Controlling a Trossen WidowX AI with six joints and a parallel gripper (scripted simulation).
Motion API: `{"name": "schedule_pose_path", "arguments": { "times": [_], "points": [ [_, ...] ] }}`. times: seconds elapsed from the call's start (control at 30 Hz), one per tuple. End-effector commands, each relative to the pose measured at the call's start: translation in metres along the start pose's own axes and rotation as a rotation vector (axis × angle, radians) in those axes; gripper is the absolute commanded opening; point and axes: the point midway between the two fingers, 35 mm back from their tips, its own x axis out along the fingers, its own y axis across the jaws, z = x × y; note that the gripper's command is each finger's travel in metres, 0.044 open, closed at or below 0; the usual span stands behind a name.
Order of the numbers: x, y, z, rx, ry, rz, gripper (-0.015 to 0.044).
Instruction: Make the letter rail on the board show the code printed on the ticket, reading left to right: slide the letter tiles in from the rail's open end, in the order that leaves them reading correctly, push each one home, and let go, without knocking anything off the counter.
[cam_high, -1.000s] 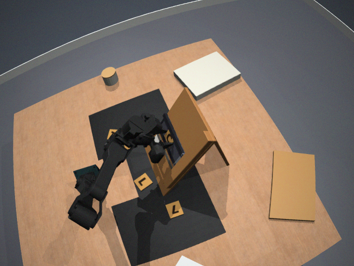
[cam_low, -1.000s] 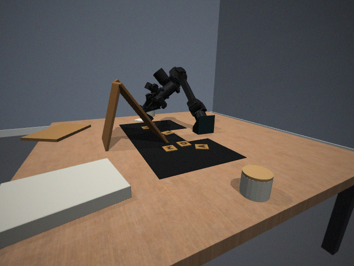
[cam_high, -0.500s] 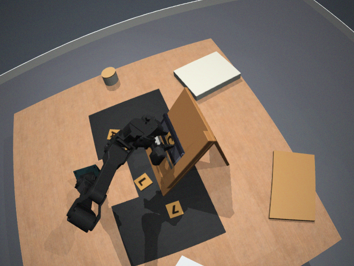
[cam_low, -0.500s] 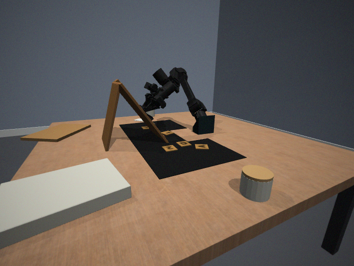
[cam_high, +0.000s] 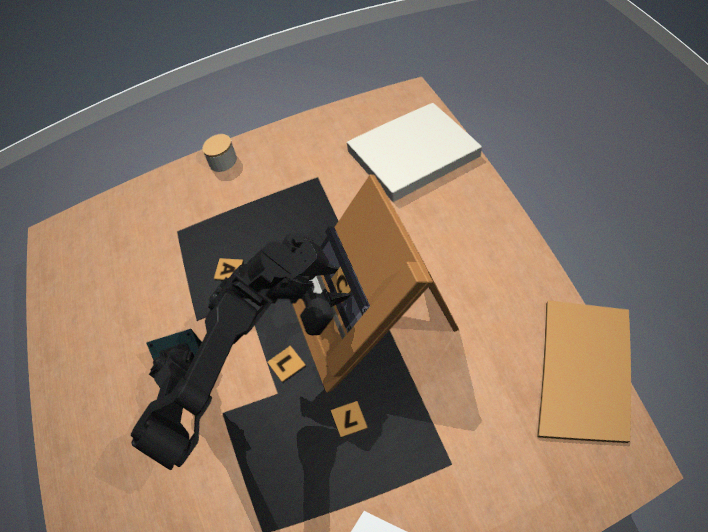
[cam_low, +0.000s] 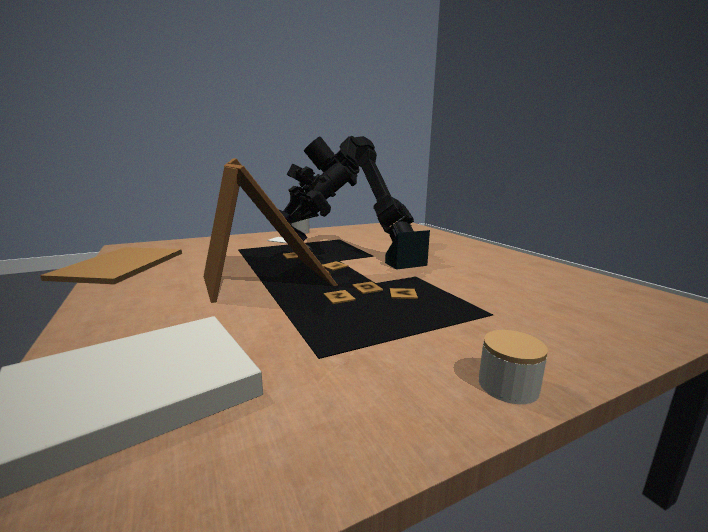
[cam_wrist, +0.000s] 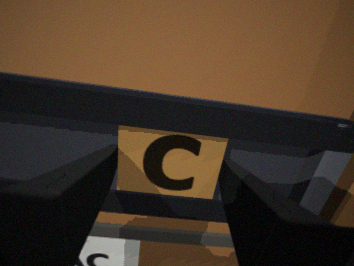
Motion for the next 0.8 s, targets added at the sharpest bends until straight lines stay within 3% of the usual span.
{"name": "schedule_pose_path", "arguments": {
  "times": [0.0, 0.77],
  "points": [
    [-0.001, -0.003, 0.001, -0.002, -0.003, 0.004, 0.0000],
    [0.000, -0.017, 0.000, -0.003, -0.002, 0.004, 0.0000]
  ]
}}
